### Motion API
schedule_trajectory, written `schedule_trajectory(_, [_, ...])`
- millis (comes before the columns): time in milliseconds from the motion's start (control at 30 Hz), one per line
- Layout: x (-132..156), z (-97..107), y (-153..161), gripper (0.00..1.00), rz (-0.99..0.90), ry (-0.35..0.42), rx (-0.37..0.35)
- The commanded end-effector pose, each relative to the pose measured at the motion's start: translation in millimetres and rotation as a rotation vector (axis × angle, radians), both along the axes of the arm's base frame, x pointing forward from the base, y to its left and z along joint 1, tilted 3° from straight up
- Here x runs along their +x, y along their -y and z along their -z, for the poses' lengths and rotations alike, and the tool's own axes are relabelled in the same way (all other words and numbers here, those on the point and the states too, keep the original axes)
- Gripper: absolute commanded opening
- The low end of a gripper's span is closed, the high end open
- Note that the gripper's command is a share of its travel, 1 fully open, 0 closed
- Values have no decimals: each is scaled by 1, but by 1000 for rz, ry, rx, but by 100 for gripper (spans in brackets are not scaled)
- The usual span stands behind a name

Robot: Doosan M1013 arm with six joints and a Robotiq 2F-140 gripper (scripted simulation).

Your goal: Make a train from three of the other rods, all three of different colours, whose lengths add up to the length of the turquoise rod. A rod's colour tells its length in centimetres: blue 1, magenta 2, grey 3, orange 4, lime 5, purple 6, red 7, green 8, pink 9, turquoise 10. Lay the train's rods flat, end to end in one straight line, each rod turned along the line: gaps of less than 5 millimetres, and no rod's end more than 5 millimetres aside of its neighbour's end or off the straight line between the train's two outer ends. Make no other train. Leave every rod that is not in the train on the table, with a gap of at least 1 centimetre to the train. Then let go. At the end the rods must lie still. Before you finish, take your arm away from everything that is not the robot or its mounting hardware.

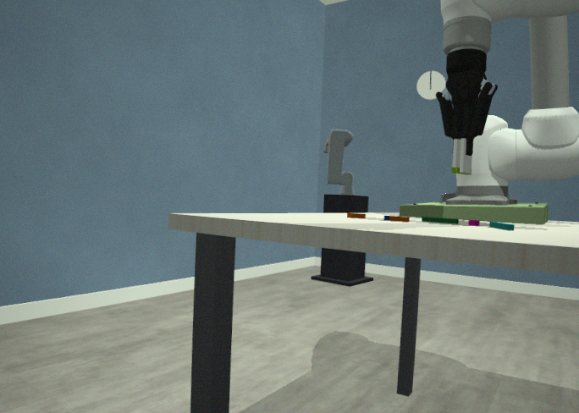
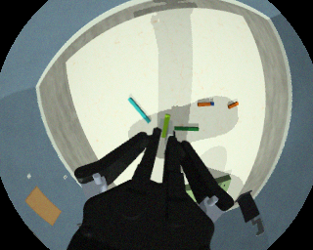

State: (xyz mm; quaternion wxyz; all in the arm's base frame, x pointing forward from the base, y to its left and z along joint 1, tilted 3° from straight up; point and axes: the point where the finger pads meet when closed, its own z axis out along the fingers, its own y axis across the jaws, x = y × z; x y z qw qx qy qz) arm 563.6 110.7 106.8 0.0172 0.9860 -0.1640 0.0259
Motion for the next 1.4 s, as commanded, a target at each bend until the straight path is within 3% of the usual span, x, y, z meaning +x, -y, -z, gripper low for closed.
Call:
schedule_trajectory(0, [2, 0, 6, 3, -167, -10, 7])
schedule_trajectory(433, [7, -1, 22, 3, -616, -26, -12])
schedule_trajectory(500, [7, -1, 22, 3, -616, -26, -12])
schedule_trajectory(1367, [17, -3, 58, 3, -1549, -58, -56])
